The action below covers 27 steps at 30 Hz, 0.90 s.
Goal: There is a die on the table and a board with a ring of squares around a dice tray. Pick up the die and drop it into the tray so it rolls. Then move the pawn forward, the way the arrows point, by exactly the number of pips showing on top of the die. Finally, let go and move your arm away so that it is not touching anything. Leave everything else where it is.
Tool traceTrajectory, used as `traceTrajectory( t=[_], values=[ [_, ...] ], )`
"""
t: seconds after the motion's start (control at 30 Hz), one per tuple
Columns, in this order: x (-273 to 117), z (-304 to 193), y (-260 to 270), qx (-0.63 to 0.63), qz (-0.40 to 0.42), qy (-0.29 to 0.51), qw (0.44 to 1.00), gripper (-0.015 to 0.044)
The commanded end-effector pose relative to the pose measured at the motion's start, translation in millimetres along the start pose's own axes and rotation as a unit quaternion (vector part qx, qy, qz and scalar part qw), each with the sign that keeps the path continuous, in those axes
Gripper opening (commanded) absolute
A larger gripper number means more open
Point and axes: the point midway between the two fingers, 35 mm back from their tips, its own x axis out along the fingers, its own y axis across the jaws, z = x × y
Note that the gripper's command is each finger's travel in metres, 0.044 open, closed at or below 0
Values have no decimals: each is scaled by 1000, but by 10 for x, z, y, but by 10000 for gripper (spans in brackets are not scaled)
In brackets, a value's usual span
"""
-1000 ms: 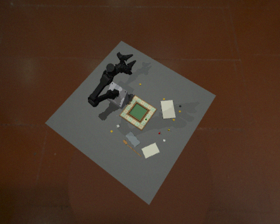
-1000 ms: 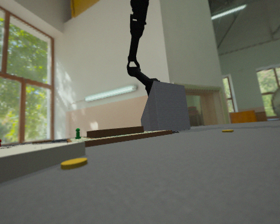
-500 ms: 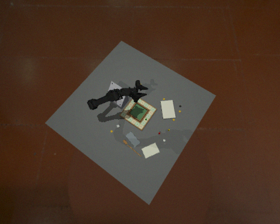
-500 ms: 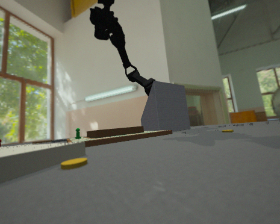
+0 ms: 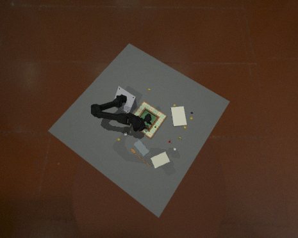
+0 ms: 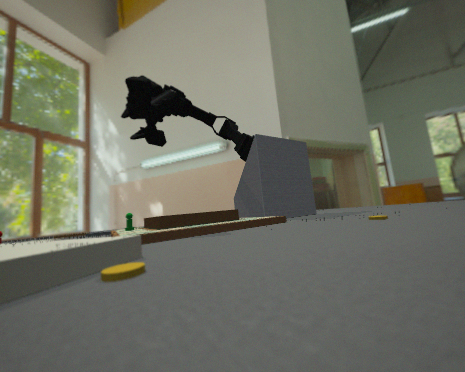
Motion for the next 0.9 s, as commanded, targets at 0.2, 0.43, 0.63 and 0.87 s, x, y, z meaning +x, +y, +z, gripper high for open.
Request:
traceTrajectory(
  t=[0.2, 0.43, 0.63, 0.87],
  values=[
    [178, -344, -1628, -9, -207, 79, 975, 275],
    [-62, -864, -2622, -7, -330, 179, 927, 275],
    [-39, -938, -2629, -6, -339, 190, 921, 275],
    [64, -981, -2729, -6, -339, 190, 921, 275]
  ],
)
